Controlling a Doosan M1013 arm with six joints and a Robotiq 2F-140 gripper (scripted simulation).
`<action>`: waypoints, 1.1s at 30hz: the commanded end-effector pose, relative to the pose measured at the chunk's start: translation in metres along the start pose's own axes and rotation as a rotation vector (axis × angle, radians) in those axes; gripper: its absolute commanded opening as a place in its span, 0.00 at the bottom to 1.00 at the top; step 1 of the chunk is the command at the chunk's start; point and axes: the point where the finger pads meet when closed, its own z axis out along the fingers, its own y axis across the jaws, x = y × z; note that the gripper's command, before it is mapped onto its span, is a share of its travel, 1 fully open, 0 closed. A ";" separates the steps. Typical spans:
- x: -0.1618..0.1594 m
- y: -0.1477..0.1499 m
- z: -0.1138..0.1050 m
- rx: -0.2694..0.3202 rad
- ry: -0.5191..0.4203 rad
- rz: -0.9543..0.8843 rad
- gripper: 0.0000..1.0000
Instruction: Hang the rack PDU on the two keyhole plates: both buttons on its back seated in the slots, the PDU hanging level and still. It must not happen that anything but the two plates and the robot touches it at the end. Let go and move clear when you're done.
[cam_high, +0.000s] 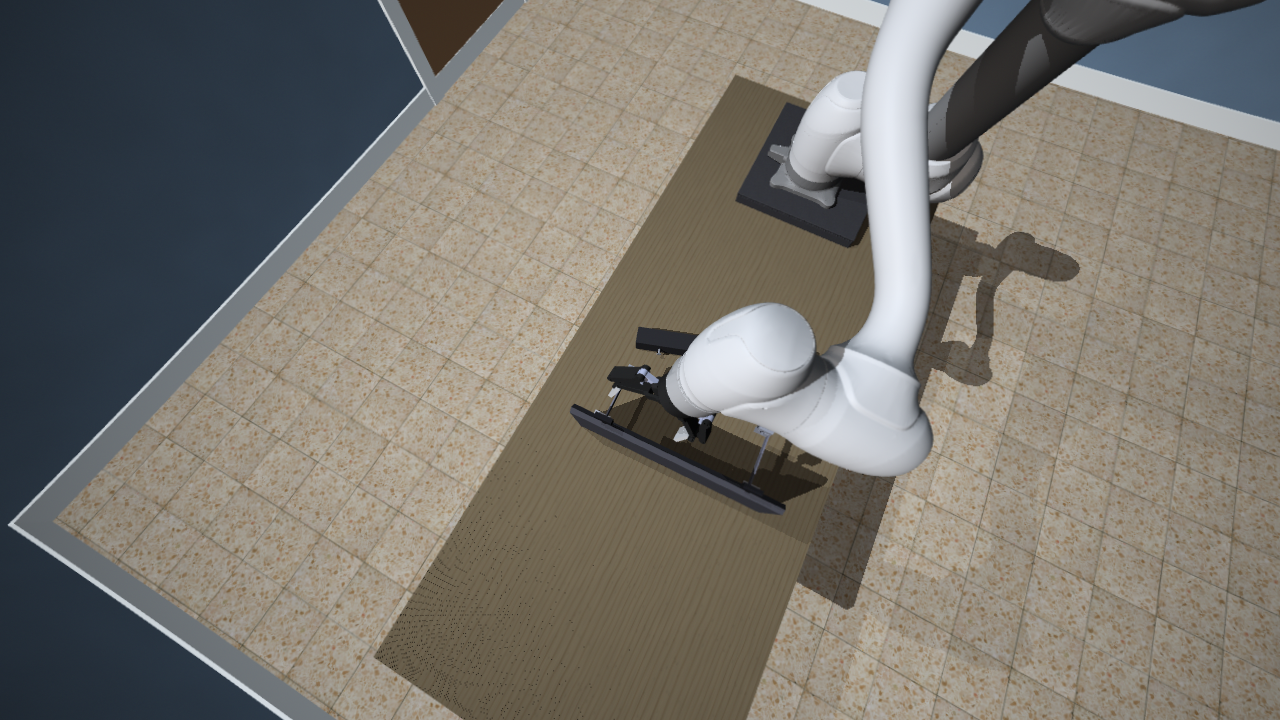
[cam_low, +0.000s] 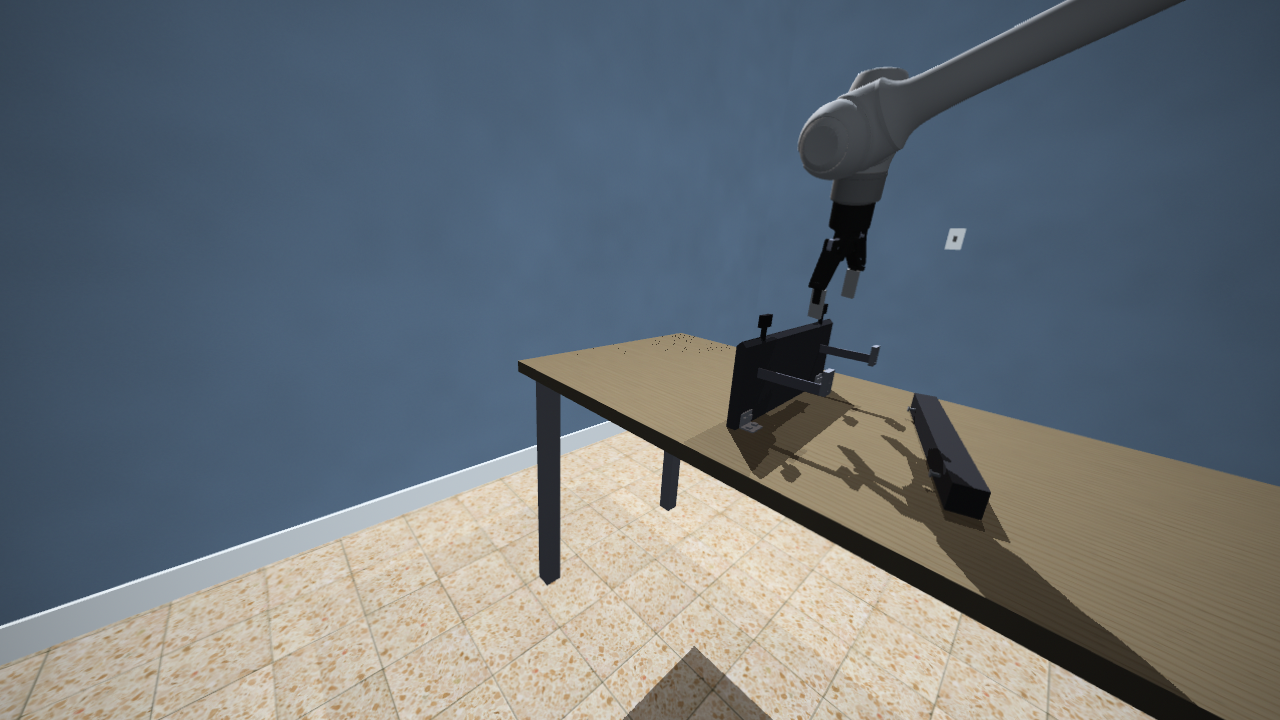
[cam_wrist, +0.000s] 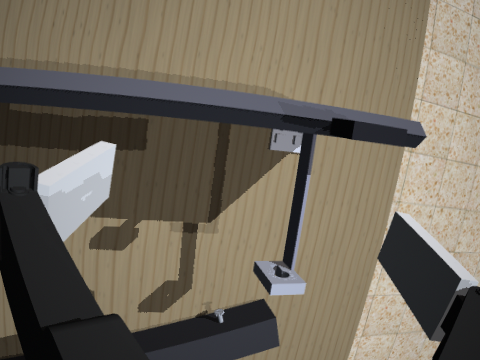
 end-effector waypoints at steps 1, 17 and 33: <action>0.000 0.000 0.000 0.000 0.000 0.000 1.00; 0.000 0.000 0.000 0.000 0.000 0.000 1.00; -0.160 -0.015 -0.084 0.120 -0.150 0.774 1.00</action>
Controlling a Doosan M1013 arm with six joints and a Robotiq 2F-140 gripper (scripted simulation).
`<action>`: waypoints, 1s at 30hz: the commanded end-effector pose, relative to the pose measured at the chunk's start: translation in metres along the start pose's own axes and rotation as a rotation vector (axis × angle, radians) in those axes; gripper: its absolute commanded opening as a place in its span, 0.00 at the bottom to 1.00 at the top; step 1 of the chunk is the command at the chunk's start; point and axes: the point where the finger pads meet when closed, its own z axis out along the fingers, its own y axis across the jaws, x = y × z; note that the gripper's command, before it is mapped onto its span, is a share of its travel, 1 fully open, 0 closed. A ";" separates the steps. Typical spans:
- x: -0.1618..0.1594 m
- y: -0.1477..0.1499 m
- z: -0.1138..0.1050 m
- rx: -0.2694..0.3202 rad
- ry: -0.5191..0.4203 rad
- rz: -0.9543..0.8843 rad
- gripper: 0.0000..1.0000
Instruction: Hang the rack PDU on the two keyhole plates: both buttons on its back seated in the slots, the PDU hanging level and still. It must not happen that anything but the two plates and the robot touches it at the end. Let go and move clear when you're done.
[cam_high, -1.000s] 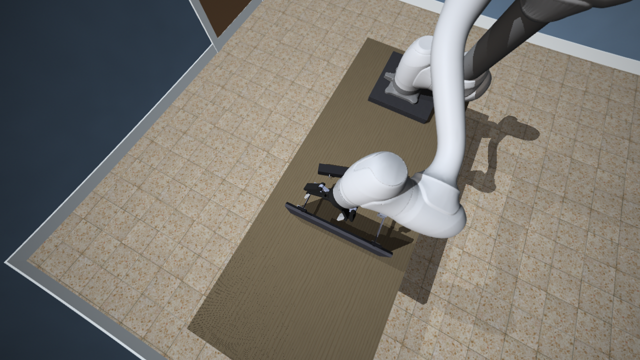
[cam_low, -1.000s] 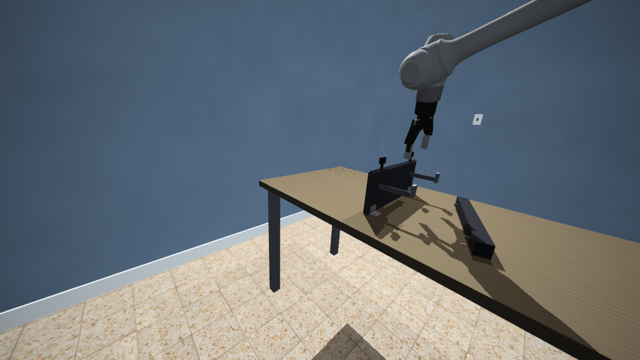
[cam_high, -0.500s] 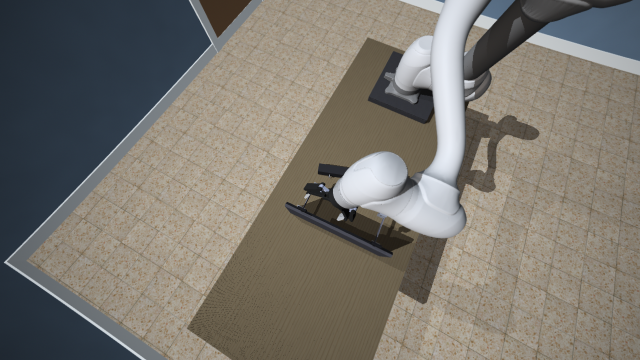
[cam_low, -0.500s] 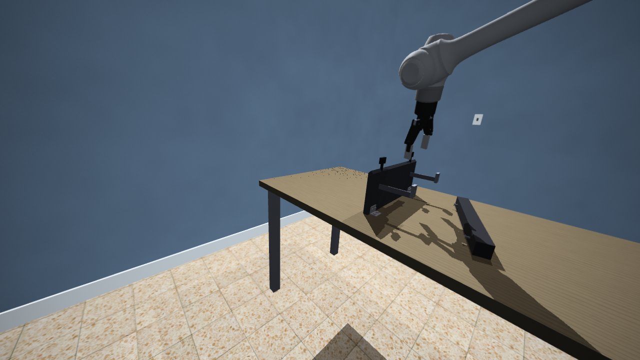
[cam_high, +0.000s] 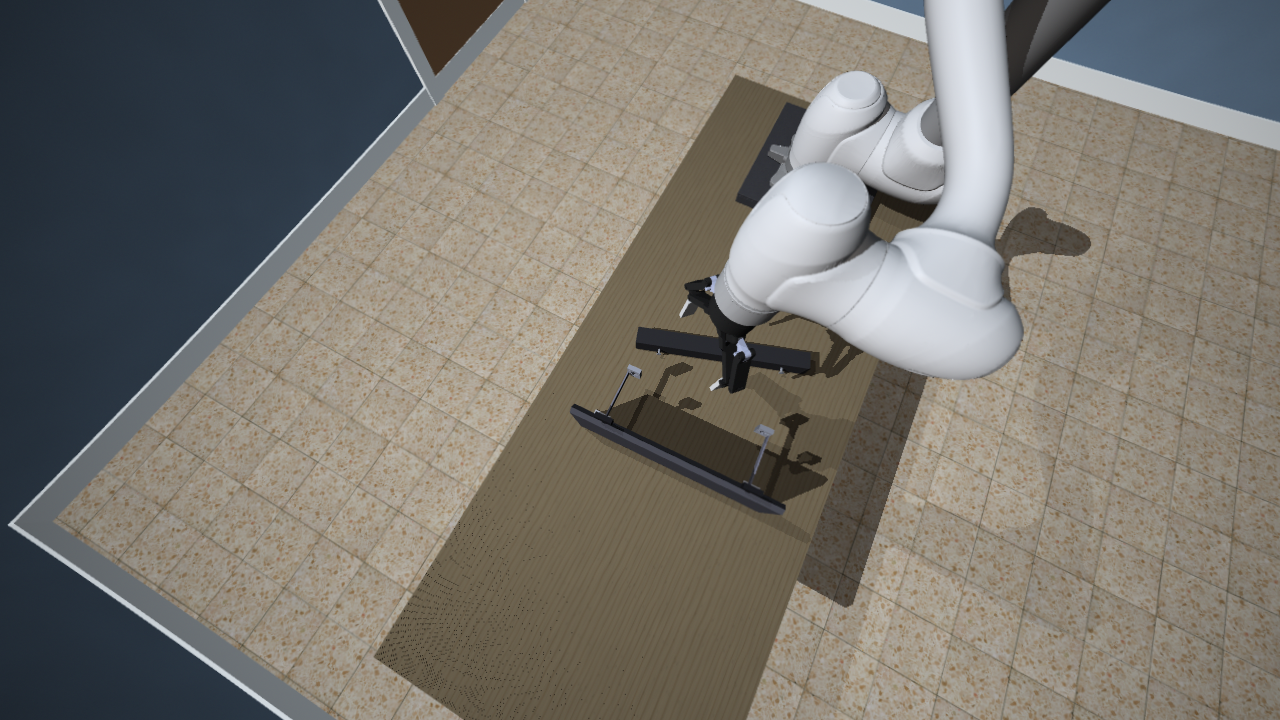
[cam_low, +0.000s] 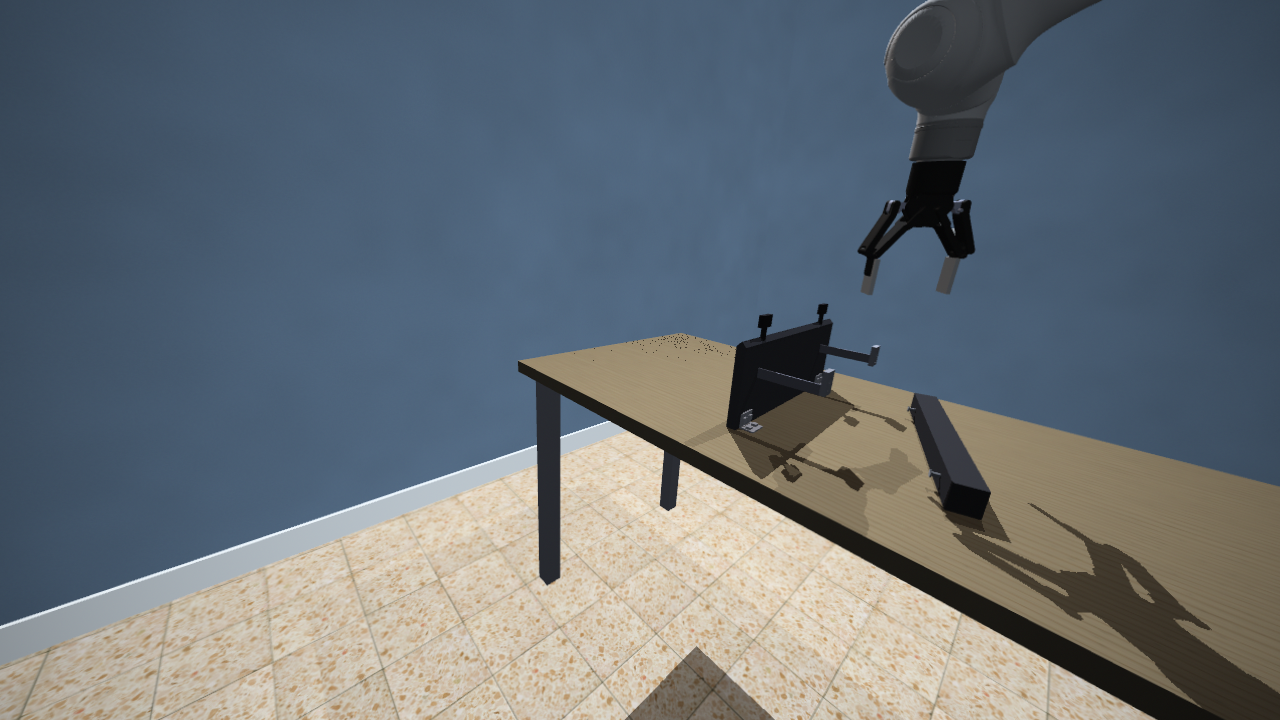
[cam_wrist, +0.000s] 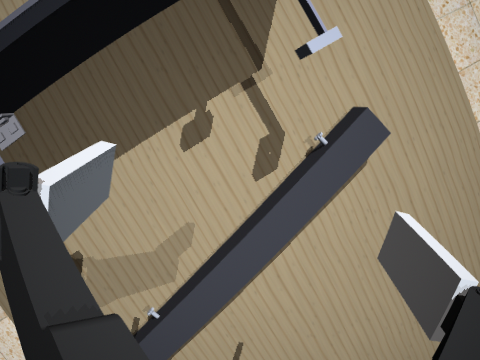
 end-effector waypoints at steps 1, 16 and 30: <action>-0.020 0.014 -0.006 0.011 -0.017 0.103 1.00; -0.107 0.055 -0.033 0.034 -0.124 0.518 0.55; -0.107 0.055 -0.033 0.034 -0.124 0.518 0.55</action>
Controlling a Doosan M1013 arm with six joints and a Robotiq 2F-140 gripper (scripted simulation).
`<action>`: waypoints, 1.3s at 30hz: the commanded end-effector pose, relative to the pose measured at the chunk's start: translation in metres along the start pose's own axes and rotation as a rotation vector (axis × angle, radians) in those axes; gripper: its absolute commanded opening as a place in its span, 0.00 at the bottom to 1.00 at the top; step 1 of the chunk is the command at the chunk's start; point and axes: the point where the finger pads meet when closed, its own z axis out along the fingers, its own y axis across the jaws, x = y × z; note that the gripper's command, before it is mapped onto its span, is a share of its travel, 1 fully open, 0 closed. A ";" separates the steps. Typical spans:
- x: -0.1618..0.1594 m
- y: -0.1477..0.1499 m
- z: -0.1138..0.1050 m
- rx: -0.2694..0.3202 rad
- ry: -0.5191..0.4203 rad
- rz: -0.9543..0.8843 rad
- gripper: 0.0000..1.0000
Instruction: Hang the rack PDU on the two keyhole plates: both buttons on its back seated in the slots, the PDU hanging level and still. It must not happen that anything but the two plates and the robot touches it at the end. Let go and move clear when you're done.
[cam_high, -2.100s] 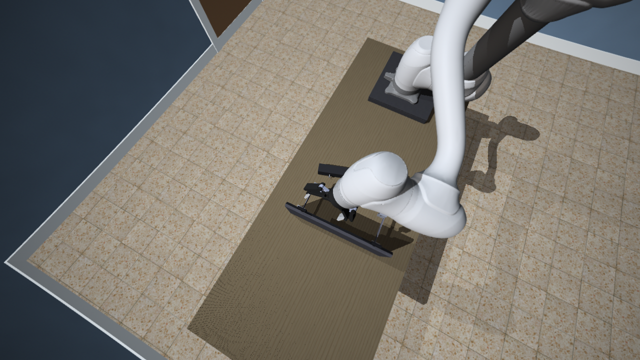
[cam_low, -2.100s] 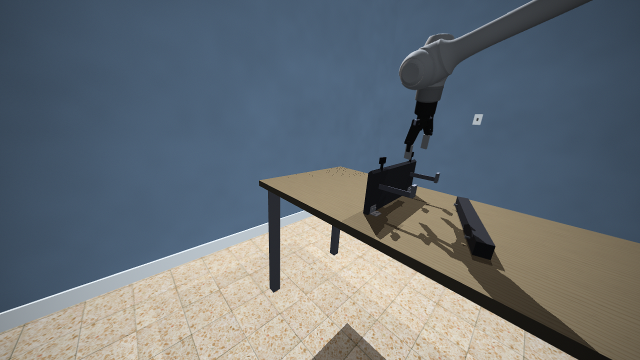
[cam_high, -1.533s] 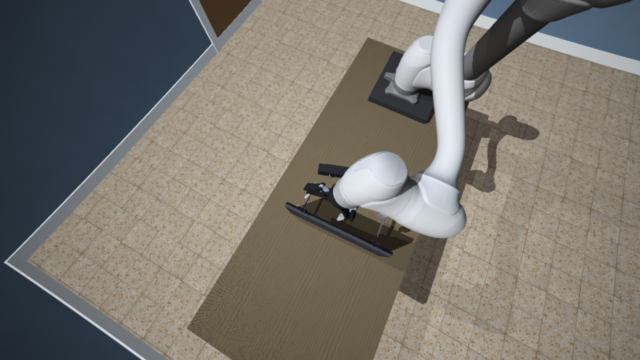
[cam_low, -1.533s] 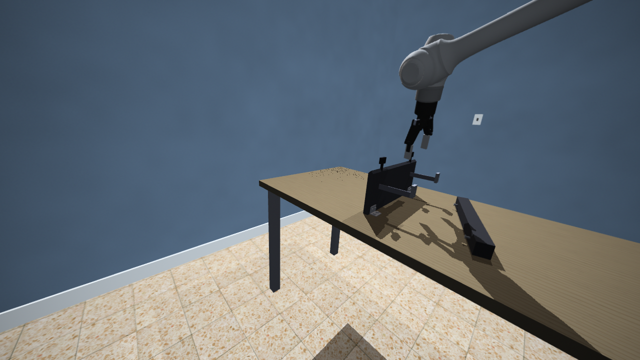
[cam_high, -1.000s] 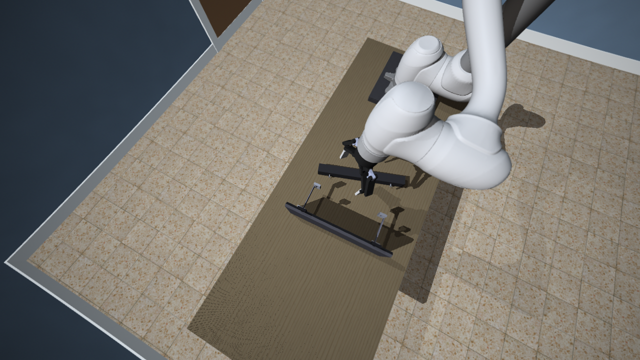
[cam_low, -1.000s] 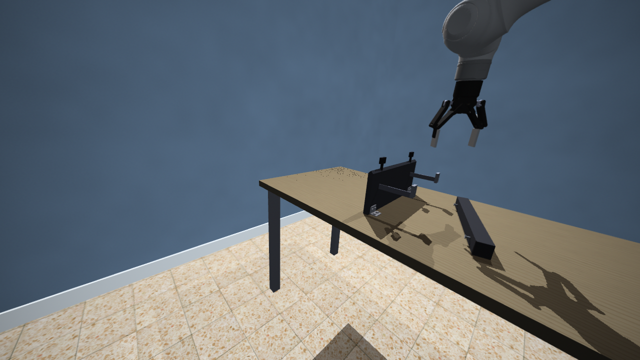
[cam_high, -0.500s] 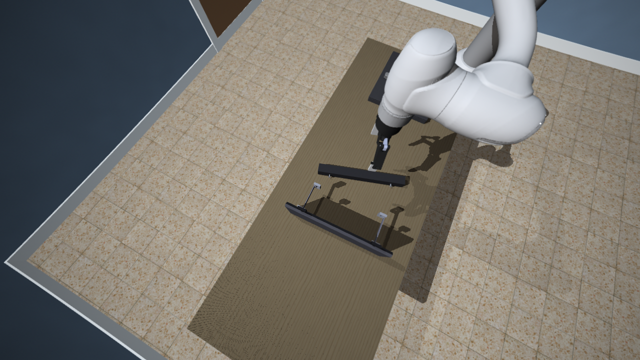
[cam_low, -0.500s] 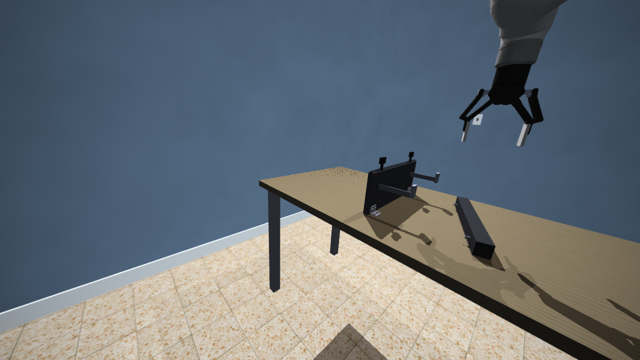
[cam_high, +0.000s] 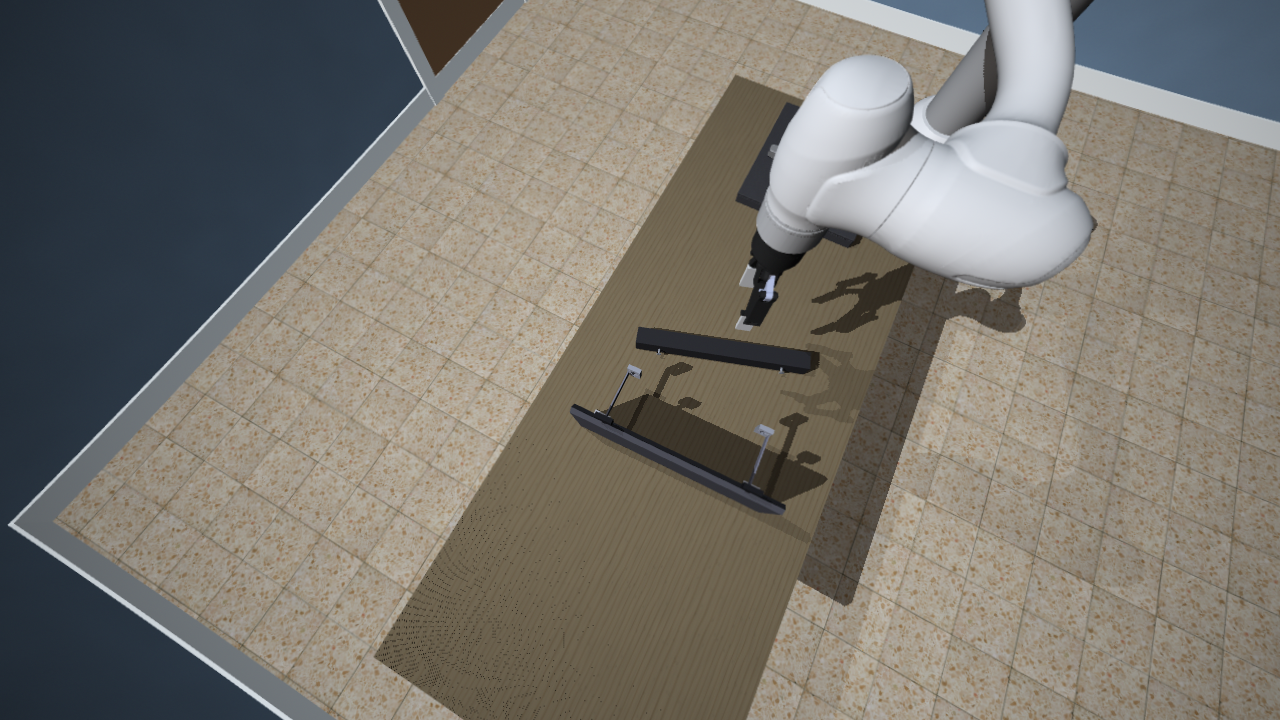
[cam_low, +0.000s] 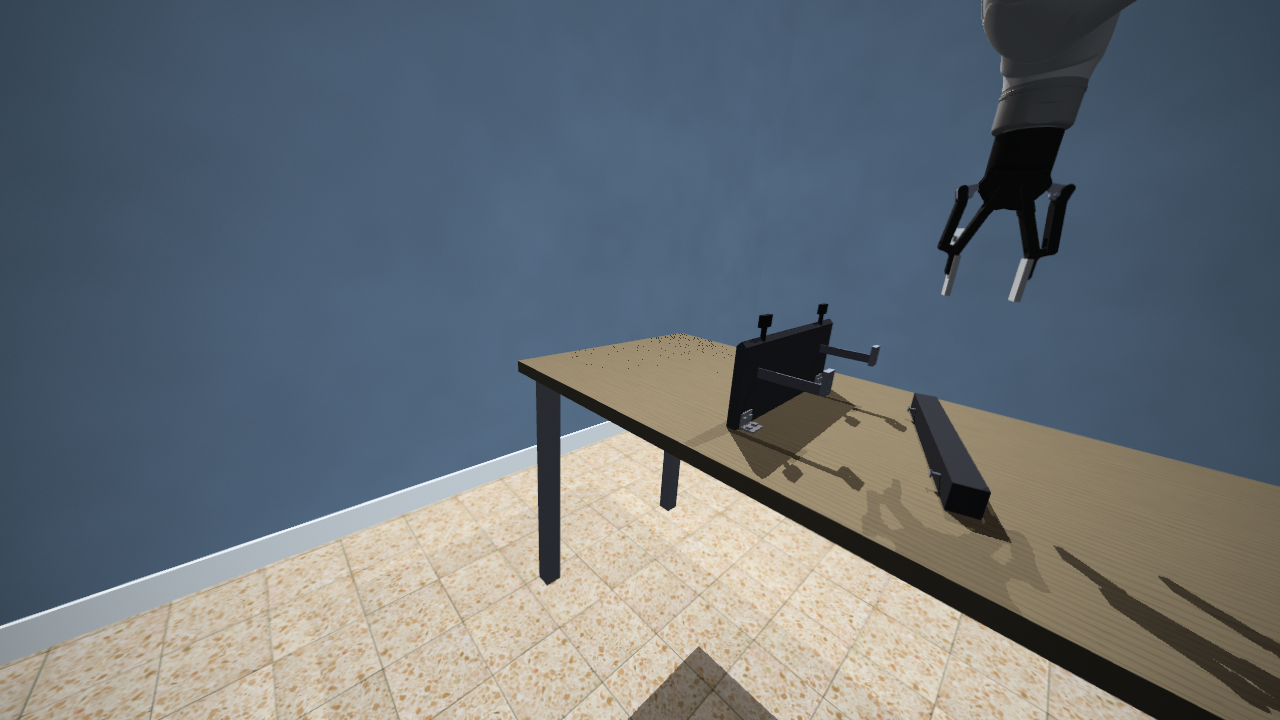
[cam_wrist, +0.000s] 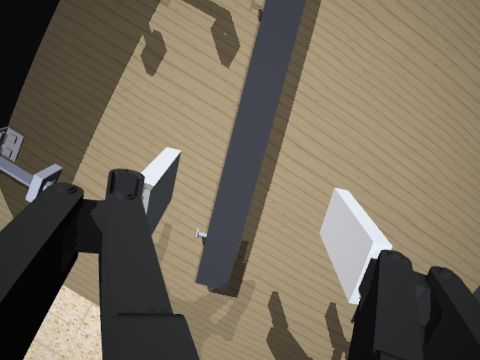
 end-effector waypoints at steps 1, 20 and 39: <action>-0.001 0.004 0.000 0.000 -0.008 0.010 0.55; -0.001 0.004 0.000 0.000 -0.008 0.010 0.55; -0.002 0.005 0.029 0.000 -0.008 0.011 0.55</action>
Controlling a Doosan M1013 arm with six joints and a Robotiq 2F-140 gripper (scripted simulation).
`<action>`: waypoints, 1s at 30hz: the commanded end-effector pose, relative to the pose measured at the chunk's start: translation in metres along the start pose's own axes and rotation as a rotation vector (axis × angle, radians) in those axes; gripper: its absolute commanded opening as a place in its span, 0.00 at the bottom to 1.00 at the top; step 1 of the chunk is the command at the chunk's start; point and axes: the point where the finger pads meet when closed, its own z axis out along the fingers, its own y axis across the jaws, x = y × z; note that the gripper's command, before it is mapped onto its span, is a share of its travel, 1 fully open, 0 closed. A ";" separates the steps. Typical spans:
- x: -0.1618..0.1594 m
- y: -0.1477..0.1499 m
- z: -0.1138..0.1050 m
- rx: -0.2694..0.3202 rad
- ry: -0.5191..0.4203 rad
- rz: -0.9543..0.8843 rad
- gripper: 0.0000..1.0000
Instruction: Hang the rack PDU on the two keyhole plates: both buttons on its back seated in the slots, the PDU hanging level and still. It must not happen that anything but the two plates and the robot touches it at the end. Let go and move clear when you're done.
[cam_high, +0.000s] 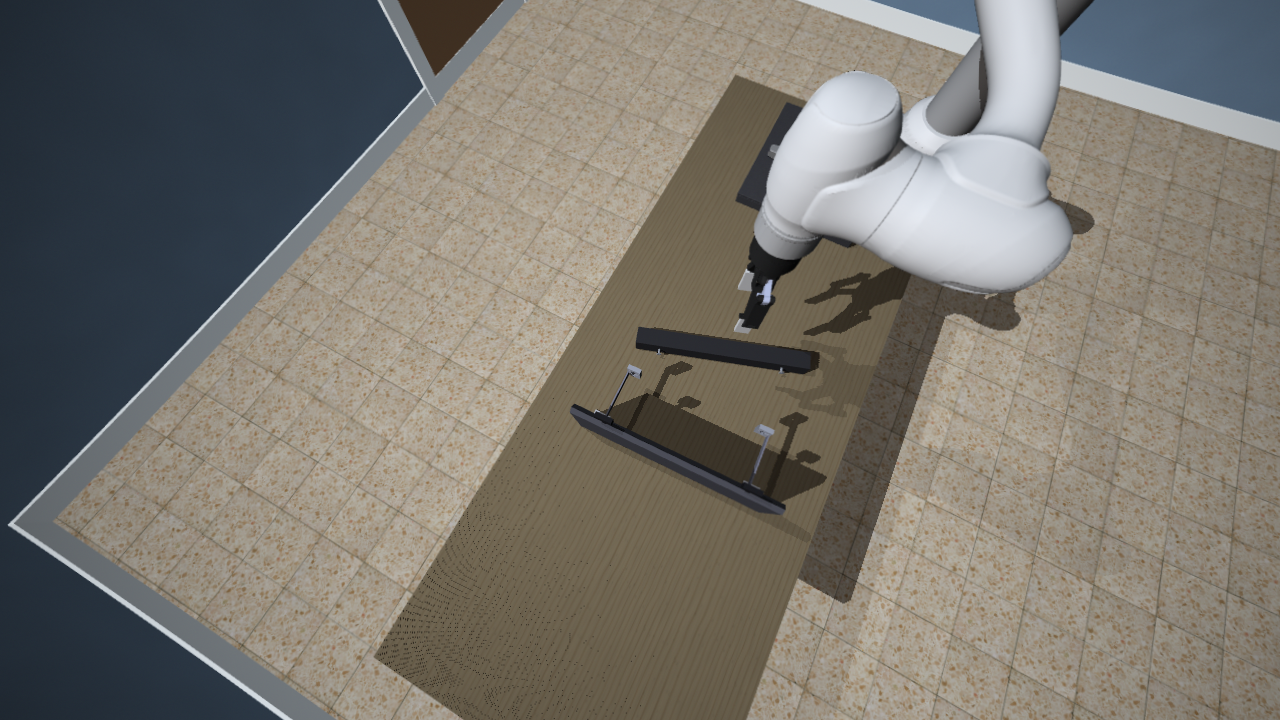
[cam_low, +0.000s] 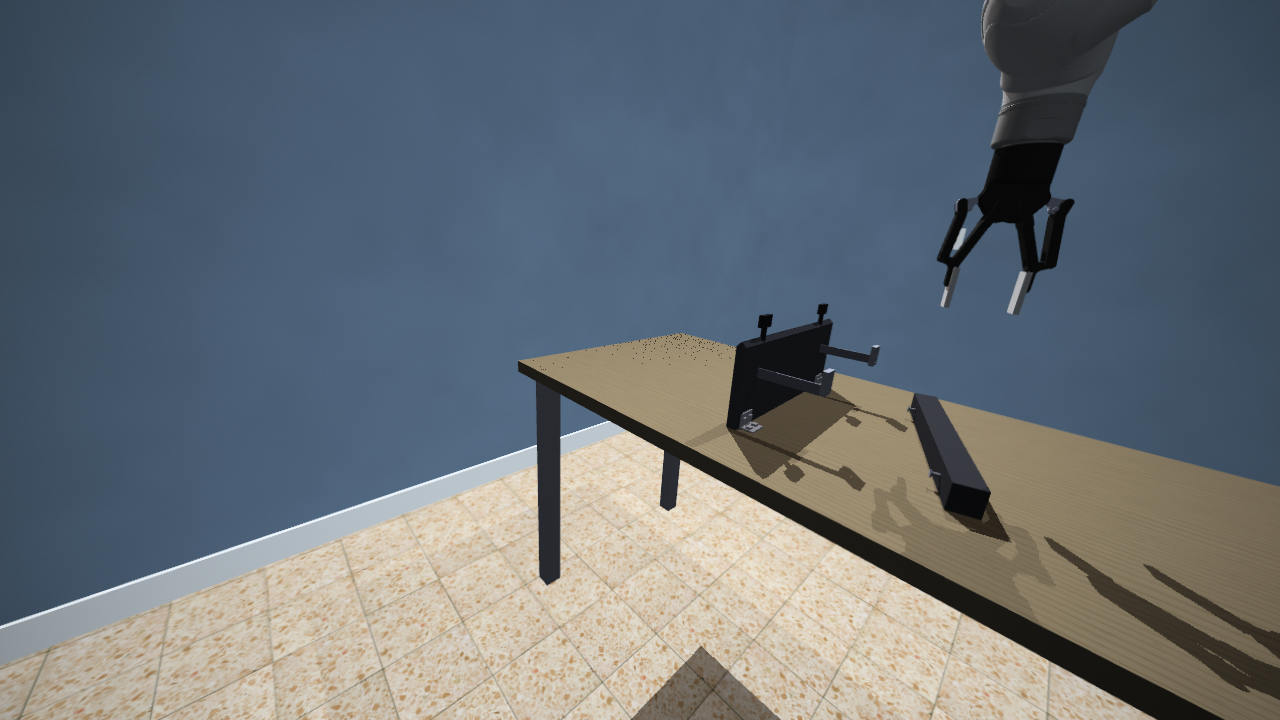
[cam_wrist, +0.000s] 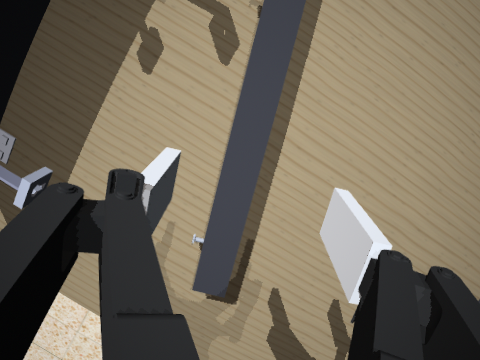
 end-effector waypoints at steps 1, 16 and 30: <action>0.000 0.002 0.014 -0.004 -0.009 0.010 0.55; -0.002 0.004 0.095 -0.004 -0.009 0.010 0.55; -0.003 0.006 0.150 -0.004 -0.009 0.010 0.55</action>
